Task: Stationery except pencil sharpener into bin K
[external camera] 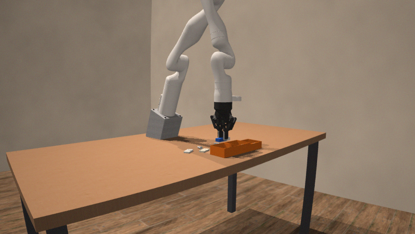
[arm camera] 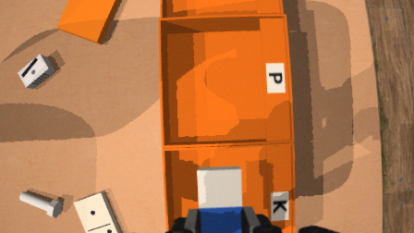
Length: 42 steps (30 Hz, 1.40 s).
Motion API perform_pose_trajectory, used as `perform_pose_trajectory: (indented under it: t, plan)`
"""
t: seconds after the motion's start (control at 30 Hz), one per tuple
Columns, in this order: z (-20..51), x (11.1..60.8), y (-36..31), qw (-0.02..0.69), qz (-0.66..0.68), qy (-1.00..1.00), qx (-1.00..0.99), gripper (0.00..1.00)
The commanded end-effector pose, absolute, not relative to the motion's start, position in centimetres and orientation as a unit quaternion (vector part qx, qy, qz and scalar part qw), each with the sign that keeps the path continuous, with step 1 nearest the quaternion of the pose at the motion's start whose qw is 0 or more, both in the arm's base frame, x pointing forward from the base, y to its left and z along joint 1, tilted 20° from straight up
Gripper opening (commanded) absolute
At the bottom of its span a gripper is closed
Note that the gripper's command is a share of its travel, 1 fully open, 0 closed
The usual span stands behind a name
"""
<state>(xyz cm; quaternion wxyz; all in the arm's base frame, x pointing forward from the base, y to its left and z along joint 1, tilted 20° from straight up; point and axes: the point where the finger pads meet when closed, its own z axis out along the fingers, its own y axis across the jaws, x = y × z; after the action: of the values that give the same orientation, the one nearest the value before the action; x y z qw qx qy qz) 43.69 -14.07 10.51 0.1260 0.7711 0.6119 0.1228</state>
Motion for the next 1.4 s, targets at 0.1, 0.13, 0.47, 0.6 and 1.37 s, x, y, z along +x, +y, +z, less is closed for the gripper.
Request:
perform_pose_trajectory:
  t: [0.1,0.13,0.47,0.6,1.37]
  plan:
    - [9.4,44.1,-14.1,0.127,0.124,0.609,0.773,0.19]
    - [9.3,44.2,-14.1,0.128,0.124,0.609,0.773,0.19]
    - [7.8,45.0,-14.3,0.129,0.125,0.609,0.773,0.19]
    - [7.1,45.2,-14.3,0.129,0.125,0.609,0.773,0.19]
    - [6.4,45.0,-14.2,0.126,0.123,0.611,0.772,0.3]
